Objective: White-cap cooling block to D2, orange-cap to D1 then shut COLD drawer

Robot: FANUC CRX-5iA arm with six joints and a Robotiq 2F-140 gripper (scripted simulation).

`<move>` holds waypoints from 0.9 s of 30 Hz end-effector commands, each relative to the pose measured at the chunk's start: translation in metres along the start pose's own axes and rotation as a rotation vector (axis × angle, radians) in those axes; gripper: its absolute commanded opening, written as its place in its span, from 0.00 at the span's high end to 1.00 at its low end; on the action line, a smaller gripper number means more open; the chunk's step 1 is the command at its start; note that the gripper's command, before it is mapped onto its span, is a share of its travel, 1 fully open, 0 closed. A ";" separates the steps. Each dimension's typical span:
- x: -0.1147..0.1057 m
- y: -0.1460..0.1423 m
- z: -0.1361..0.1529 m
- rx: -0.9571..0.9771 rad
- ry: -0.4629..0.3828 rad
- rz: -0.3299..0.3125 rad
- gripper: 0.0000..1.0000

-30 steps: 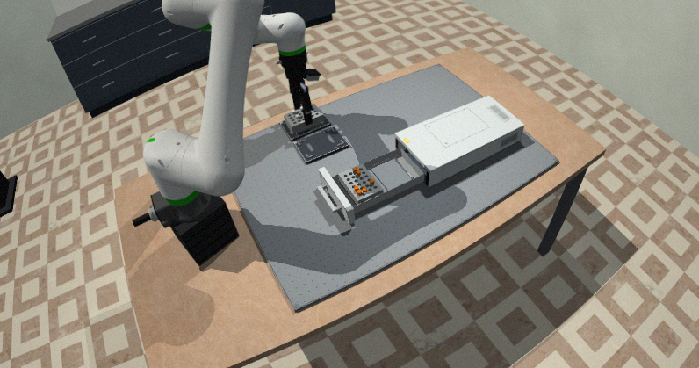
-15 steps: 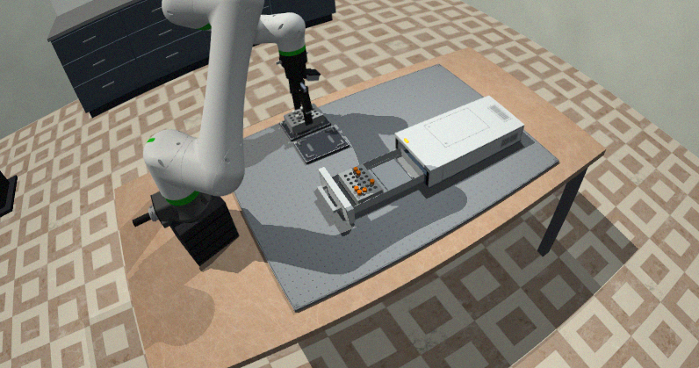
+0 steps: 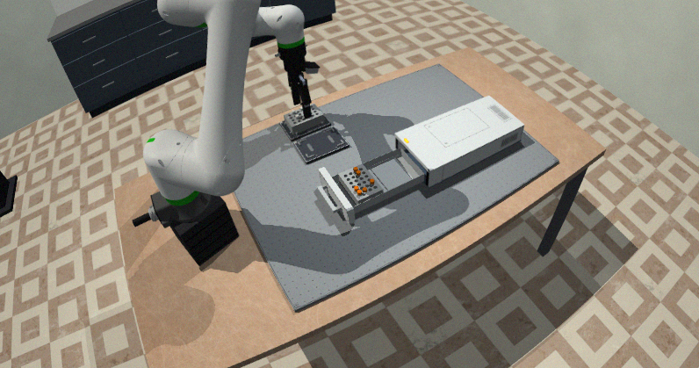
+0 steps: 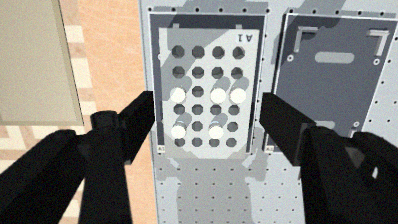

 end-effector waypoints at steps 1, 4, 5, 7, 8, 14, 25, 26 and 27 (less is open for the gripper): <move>-0.008 0.000 0.000 0.000 0.000 0.000 0.34; -0.012 0.000 0.000 0.000 0.000 0.000 0.34; -0.013 0.000 0.000 0.000 0.000 0.000 0.34; -0.013 0.000 0.000 0.000 0.000 0.000 0.34; -0.014 0.000 0.000 0.000 0.000 0.000 0.34; -0.022 0.000 0.000 0.000 0.000 0.000 0.34; -0.034 0.000 0.000 0.000 0.000 0.000 0.34; -0.036 0.000 0.000 0.000 0.000 0.000 0.34; -0.037 0.000 0.000 0.000 0.000 0.000 0.34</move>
Point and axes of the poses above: the point where the finger pads meet when closed, its own x axis out along the fingers, its own y axis across the jaws, z = x × y, the point moved 2 cm from there along -x, back along the fingers, and after that the axes turned 6 degrees about -x, right-handed, at the moved point
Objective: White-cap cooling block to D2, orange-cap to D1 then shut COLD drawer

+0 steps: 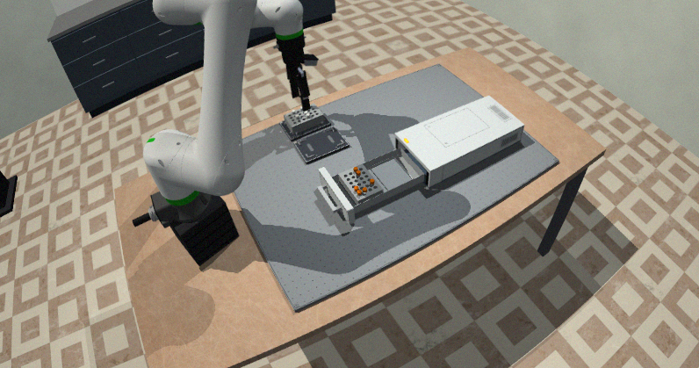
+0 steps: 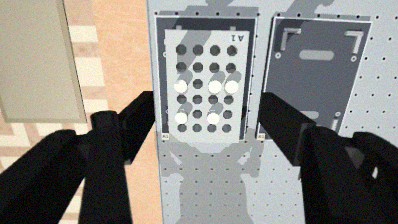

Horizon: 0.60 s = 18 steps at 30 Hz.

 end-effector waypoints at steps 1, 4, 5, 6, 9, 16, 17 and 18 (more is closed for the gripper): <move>-0.005 0.000 -0.001 0.000 0.002 -0.001 0.34; -0.009 0.000 -0.001 0.000 0.002 -0.001 0.34; -0.010 0.000 -0.001 0.000 0.002 -0.001 0.34; -0.011 0.000 -0.001 0.000 0.002 -0.001 0.34; -0.015 0.000 -0.001 0.000 0.002 -0.001 0.34; -0.022 0.000 -0.001 0.000 0.002 -0.001 0.34; -0.023 0.000 -0.001 0.000 0.002 -0.001 0.34; -0.025 0.000 -0.001 0.000 0.002 -0.001 0.34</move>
Point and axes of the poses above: the point where the finger pads meet when closed, its own x axis out along the fingers, its own y axis across the jaws, z = x × y, the point moved 2 cm from there along -x, back along the fingers, and after that the axes turned 6 degrees about -x, right-handed, at the moved point
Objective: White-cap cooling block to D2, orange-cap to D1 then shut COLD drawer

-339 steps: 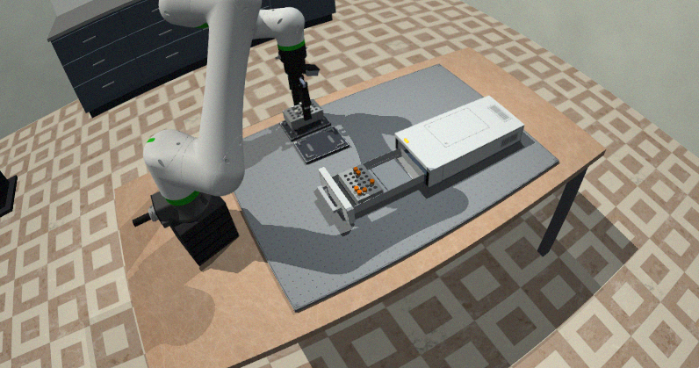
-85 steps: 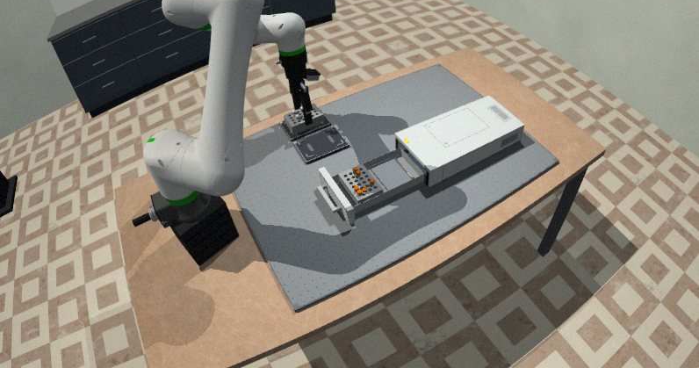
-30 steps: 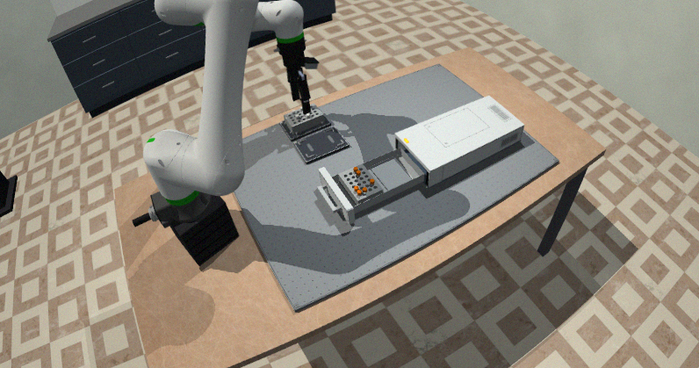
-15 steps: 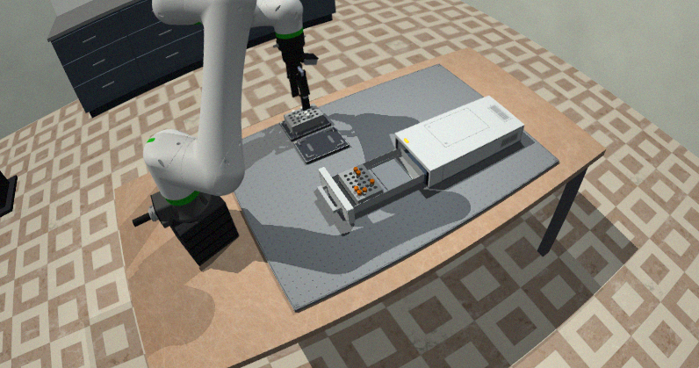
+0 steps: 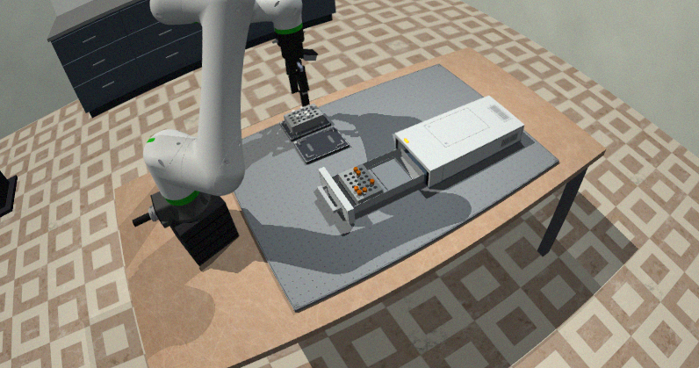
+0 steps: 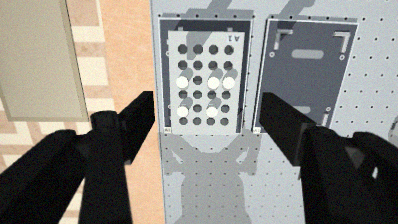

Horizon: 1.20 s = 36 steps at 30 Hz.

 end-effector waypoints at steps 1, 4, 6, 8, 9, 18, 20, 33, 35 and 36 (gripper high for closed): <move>-0.005 0.000 -0.001 0.000 0.002 -0.001 0.34; -0.009 0.000 -0.001 0.000 0.002 -0.001 0.34; -0.011 0.000 -0.001 0.000 0.002 -0.001 0.34; -0.014 0.000 -0.001 0.000 0.002 -0.001 0.34; -0.015 0.000 -0.001 0.000 0.002 -0.001 0.34; -0.023 0.000 -0.001 0.000 0.002 -0.001 0.34; -0.023 0.008 0.000 0.053 0.002 -0.001 0.34; -0.024 0.058 0.004 0.347 0.002 -0.001 0.34; -0.024 0.067 0.005 0.400 0.002 -0.001 0.34; -0.024 0.071 0.005 0.427 0.001 -0.001 0.34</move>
Point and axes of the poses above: the point where the finger pads meet when closed, its own x axis out along the fingers, its own y axis across the jaws, z = x × y, the point moved 2 cm from there along -x, back along the fingers, and after that the axes turned 6 degrees about -x, right-handed, at the moved point
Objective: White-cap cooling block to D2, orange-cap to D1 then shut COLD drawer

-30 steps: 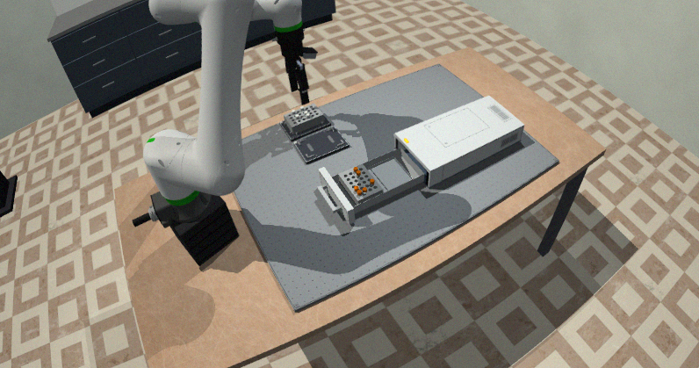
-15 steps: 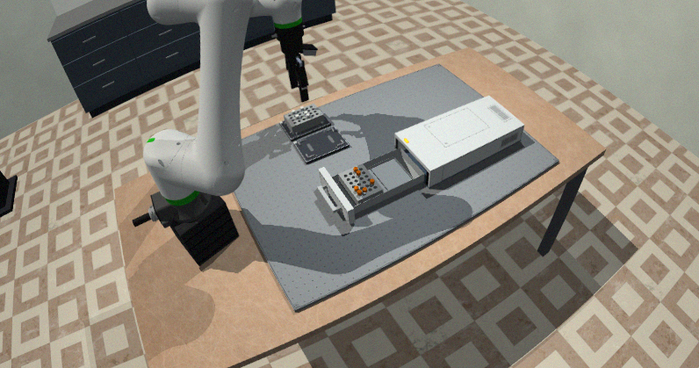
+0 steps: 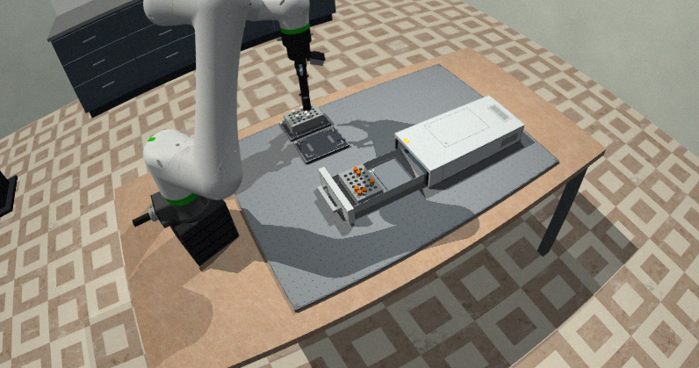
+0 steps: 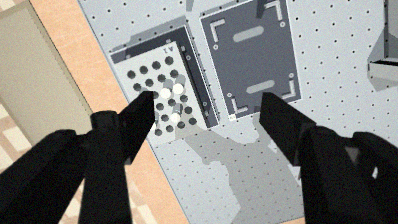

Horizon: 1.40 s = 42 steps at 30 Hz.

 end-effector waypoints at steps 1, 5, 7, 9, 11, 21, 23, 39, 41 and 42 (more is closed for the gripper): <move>-0.001 0.015 -0.005 0.101 0.004 -0.001 0.34; -0.001 0.032 -0.010 0.207 0.004 -0.001 0.34; -0.001 0.041 -0.012 0.261 0.004 -0.001 0.34; -0.001 0.049 -0.014 0.314 0.004 -0.001 0.34; -0.001 0.049 -0.014 0.314 0.004 -0.001 0.34; -0.001 0.089 -0.026 0.581 0.004 -0.002 0.34; -0.001 0.097 -0.028 0.634 0.004 -0.002 0.34; -0.002 0.152 -0.043 1.007 0.004 -0.003 0.34; -0.002 0.159 -0.045 1.061 0.003 -0.003 0.34; -0.002 0.163 -0.047 1.087 0.003 -0.003 0.34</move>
Point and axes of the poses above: the point where the finger pads meet when closed, its own x axis out along the fingers, its own y axis across the jaws, z = x × y, the point moved 2 cm from there along -x, back along the fingers, and after that the axes turned 6 degrees about -x, right-handed, at the moved point
